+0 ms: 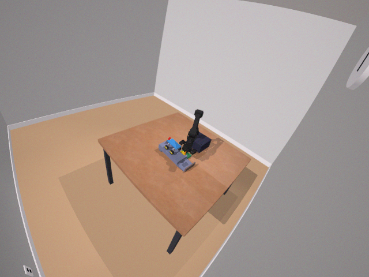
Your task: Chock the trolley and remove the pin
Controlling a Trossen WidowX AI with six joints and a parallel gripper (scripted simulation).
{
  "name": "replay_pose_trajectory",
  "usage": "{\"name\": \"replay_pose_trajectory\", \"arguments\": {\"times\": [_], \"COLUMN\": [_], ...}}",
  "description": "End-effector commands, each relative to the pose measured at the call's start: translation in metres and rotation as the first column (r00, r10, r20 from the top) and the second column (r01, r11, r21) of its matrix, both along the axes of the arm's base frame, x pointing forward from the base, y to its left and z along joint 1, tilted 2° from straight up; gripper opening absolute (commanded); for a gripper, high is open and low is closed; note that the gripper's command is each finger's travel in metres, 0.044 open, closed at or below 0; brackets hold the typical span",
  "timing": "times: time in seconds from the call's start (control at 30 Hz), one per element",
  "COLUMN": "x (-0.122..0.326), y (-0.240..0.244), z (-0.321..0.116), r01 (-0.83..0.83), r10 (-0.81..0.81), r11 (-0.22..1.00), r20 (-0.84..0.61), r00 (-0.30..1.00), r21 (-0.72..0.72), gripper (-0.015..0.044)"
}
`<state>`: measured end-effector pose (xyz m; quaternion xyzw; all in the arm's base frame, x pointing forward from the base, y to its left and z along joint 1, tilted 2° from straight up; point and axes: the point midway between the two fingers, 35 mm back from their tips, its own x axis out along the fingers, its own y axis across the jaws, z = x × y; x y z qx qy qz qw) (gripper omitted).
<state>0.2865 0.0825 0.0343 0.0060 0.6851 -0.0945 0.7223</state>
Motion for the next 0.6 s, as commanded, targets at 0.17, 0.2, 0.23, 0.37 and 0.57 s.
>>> {"name": "replay_pose_trajectory", "arguments": {"times": [0.17,0.2,0.23,0.37,0.57], "x": [-0.001,-0.002,-0.002,-0.002,-0.003], "y": [-0.009,-0.010,-0.011,-0.015,-0.020], "z": [0.001,0.001,0.002,0.002,0.003], "r01": [-0.003,-0.003,-0.003,-0.003,-0.003], "r10": [0.003,0.003,0.003,0.003,0.003], "r11": [1.000,1.000,1.000,1.000,1.000], "r20": [0.003,0.003,0.003,0.003,0.003], "r00": [1.000,1.000,1.000,1.000,1.000], "r21": [-0.005,-0.005,-0.005,-0.005,-0.006], "gripper": [0.0000,0.0000,0.0000,0.0000,0.0000]}}
